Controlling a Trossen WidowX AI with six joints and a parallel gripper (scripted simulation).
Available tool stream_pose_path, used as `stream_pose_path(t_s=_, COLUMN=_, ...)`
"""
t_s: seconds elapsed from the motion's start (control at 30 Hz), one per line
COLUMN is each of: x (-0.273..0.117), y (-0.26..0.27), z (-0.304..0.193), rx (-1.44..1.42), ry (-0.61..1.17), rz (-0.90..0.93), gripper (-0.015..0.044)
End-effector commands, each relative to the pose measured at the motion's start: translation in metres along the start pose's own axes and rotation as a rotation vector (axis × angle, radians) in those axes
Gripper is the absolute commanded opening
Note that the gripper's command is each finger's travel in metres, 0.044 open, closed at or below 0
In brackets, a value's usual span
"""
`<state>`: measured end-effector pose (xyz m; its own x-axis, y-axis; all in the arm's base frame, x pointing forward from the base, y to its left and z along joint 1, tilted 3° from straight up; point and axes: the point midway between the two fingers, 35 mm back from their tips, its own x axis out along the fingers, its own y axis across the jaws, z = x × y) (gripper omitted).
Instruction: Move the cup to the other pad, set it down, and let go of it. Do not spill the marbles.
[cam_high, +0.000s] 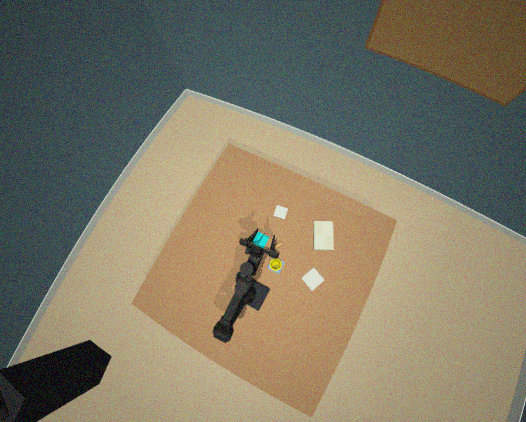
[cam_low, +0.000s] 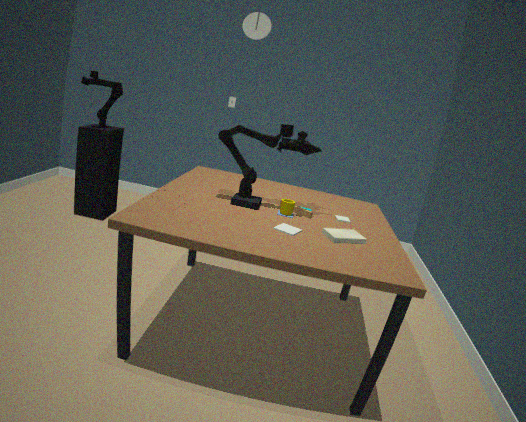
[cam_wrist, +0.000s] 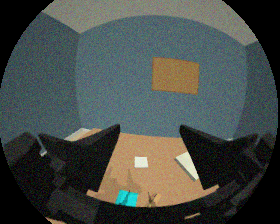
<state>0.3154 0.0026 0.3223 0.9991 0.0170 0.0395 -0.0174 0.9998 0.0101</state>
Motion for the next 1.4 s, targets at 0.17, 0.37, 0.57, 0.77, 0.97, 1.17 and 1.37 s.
stream_pose_path(t_s=0.17, x=0.008, y=-0.037, z=-0.1, rx=-0.382, ry=0.531, rz=0.003, gripper=0.0243)
stream_pose_path(t_s=0.37, x=-0.026, y=-0.061, z=-0.17, rx=-0.612, ry=0.971, rz=0.193, gripper=0.0167)
stream_pose_path(t_s=0.57, x=-0.077, y=-0.072, z=-0.209, rx=-0.713, ry=1.304, rz=0.511, gripper=0.0167)
stream_pose_path(t_s=0.77, x=-0.115, y=-0.071, z=-0.219, rx=-0.711, ry=1.458, rz=0.78, gripper=0.0167)
stream_pose_path(t_s=0.97, x=-0.115, y=-0.071, z=-0.219, rx=-0.711, ry=1.458, rz=0.78, gripper=0.0167)
stream_pose_path(t_s=1.17, x=-0.116, y=-0.068, z=-0.218, rx=-0.711, ry=1.458, rz=0.78, gripper=0.0167)
stream_pose_path(t_s=1.37, x=-0.115, y=-0.068, z=-0.224, rx=-0.711, ry=1.458, rz=0.78, gripper=0.0167)
